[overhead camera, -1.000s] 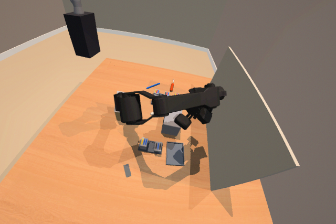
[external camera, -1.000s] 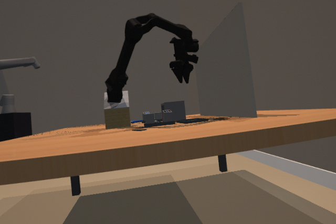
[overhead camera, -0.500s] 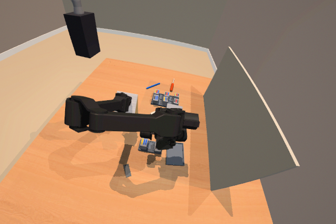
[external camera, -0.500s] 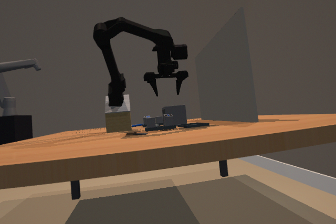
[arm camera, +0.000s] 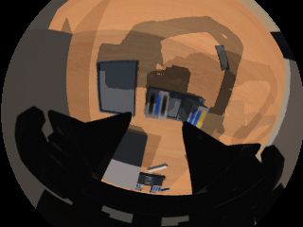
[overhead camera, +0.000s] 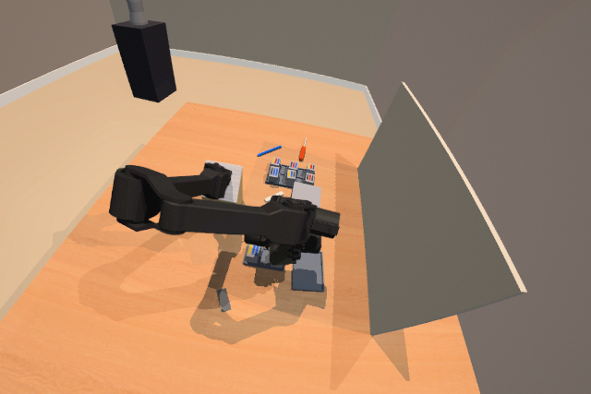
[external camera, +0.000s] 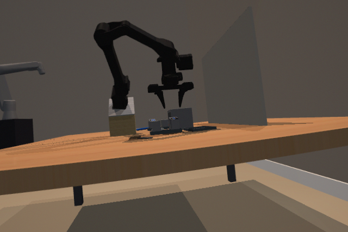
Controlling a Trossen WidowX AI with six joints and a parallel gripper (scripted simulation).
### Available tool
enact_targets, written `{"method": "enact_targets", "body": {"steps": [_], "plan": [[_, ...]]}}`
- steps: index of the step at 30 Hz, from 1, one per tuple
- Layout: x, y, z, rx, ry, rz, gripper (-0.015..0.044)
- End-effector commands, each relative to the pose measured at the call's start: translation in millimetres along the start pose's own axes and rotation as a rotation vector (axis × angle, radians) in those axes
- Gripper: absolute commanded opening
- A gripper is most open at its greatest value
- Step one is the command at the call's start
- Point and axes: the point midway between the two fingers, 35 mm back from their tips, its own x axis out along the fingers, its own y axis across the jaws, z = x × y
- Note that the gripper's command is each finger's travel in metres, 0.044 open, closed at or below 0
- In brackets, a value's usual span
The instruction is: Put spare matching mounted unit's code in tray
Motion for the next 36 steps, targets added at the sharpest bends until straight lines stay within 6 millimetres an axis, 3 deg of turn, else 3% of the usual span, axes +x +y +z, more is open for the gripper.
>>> {"method": "enact_targets", "body": {"steps": [1, 36], "plan": [[4.2, -0.9, -2.0, -0.005, 0.0, 0.0, 0.03], [53.5, 3.5, -3.2, -0.003, 0.006, -0.001, 0.03]]}}
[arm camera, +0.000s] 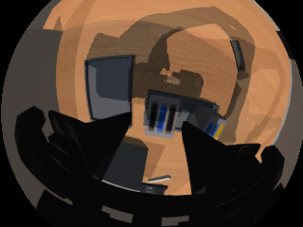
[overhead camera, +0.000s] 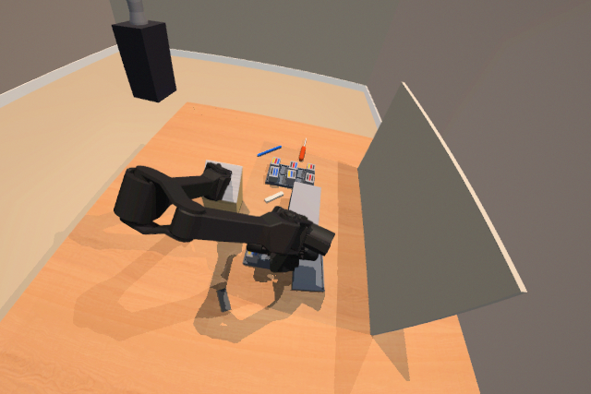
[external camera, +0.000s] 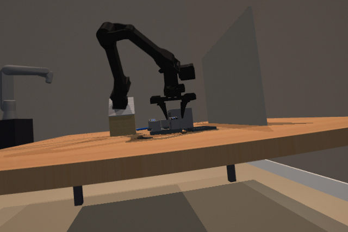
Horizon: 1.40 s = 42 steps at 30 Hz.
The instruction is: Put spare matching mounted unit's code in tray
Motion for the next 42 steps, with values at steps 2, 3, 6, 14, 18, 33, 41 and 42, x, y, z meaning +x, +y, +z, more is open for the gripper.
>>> {"method": "enact_targets", "body": {"steps": [2, 3, 6, 14, 18, 33, 41, 42], "plan": [[9.7, -2.4, -2.8, -0.011, 0.005, -0.006, 0.03], [11.3, -2.4, -2.7, -0.011, 0.004, -0.006, 0.03], [16.1, -2.7, -2.3, -0.011, 0.003, -0.006, 0.03], [28.6, -4.1, -1.1, -0.012, -0.001, -0.006, 0.03], [34.8, -5.1, -0.4, -0.012, -0.004, -0.006, 0.03], [37.0, -5.5, -0.1, -0.012, -0.005, -0.006, 0.03], [37.0, -5.5, -0.1, -0.012, -0.005, -0.006, 0.03], [37.0, -5.5, -0.1, -0.012, -0.005, -0.006, 0.03]]}}
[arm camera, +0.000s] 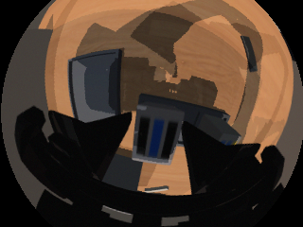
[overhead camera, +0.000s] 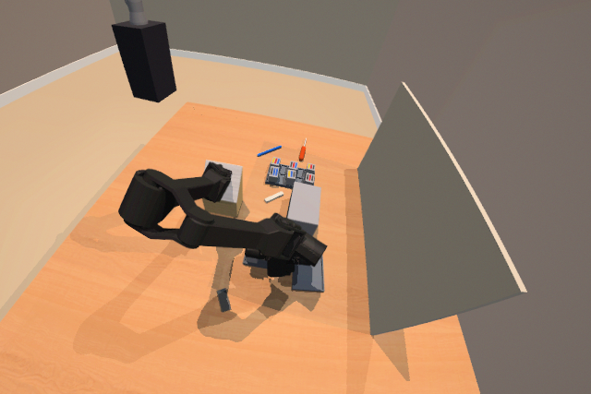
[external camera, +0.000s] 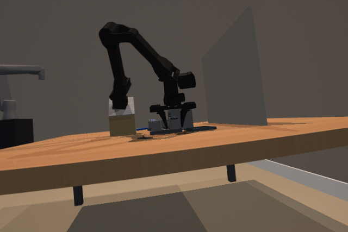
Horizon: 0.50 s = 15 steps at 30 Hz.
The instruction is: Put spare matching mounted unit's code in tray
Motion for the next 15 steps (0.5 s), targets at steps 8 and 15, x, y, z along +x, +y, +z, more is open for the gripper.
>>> {"method": "enact_targets", "body": {"steps": [8, 15], "plan": [[0.0, 0.0, 0.0, 0.0, 0.0, 0.0, 0.0155], [0.0, 0.0, 0.0, 0.0, 0.0, 0.0, 0.0089]]}}
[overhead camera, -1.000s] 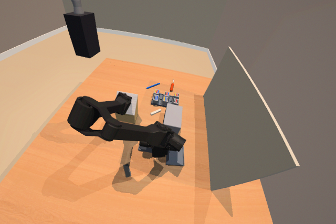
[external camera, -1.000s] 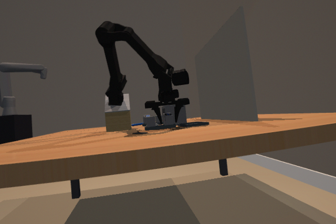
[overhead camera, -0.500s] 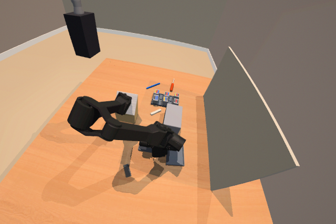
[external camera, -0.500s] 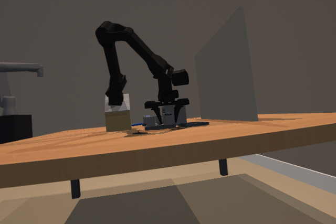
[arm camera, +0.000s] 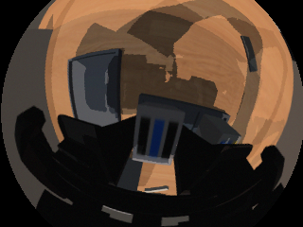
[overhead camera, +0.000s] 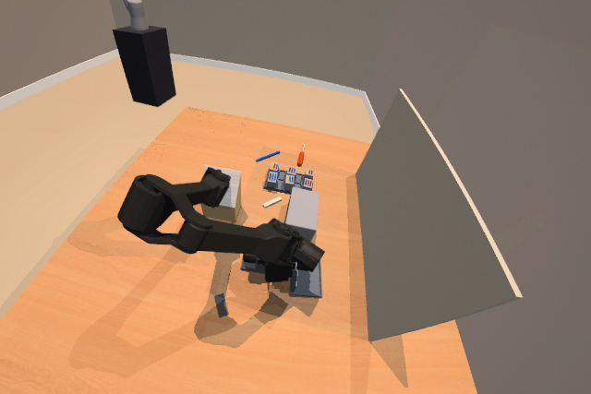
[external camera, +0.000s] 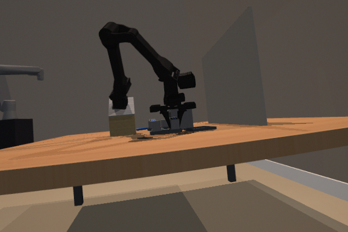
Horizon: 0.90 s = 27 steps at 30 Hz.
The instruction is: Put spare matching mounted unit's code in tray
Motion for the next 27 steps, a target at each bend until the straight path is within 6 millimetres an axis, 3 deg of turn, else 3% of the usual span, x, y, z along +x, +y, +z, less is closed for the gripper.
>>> {"method": "enact_targets", "body": {"steps": [1, 4, 13, 27], "plan": [[0.0, 0.0, 0.0, 0.0, 0.0, 0.0, 0.0063], [0.0, 0.0, 0.0, 0.0, 0.0, 0.0, 0.0], [-3.4, 0.7, -0.4, 0.0, 0.002, 0.0, 0.0], [-75.8, 0.7, -1.6, -0.004, 0.009, 0.0, 0.0]]}}
